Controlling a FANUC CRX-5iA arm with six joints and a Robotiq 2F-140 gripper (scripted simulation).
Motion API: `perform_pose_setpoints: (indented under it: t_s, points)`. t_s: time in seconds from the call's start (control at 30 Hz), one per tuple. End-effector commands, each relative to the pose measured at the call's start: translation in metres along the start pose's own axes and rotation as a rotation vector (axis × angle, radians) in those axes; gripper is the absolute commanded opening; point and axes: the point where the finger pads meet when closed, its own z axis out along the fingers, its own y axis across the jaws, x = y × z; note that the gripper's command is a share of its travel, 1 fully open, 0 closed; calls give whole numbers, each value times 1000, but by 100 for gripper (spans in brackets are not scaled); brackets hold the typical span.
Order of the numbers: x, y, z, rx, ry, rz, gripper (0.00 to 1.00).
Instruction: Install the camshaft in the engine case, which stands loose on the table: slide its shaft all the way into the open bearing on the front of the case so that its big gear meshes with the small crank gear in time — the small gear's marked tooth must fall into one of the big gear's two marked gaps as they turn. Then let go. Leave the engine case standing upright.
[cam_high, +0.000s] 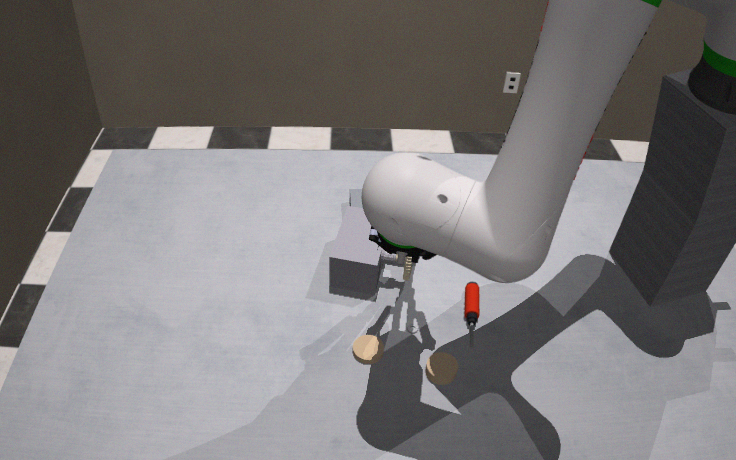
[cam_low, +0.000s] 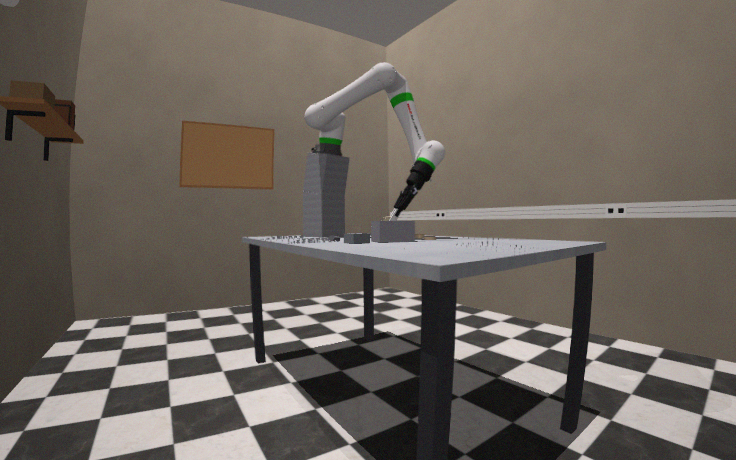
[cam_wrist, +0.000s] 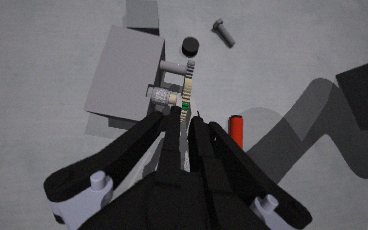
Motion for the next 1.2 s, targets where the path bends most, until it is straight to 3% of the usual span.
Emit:
perform_pose_setpoints:
  t_s: [0.0, 0.37, 0.4, 1.17]
  points:
    - [0, -1, -1, 2, -1, 1, 14]
    - [0, -1, -1, 2, -1, 1, 14]
    - [0, -1, -1, 2, -1, 1, 27]
    - [0, -1, -1, 2, -1, 1, 27]
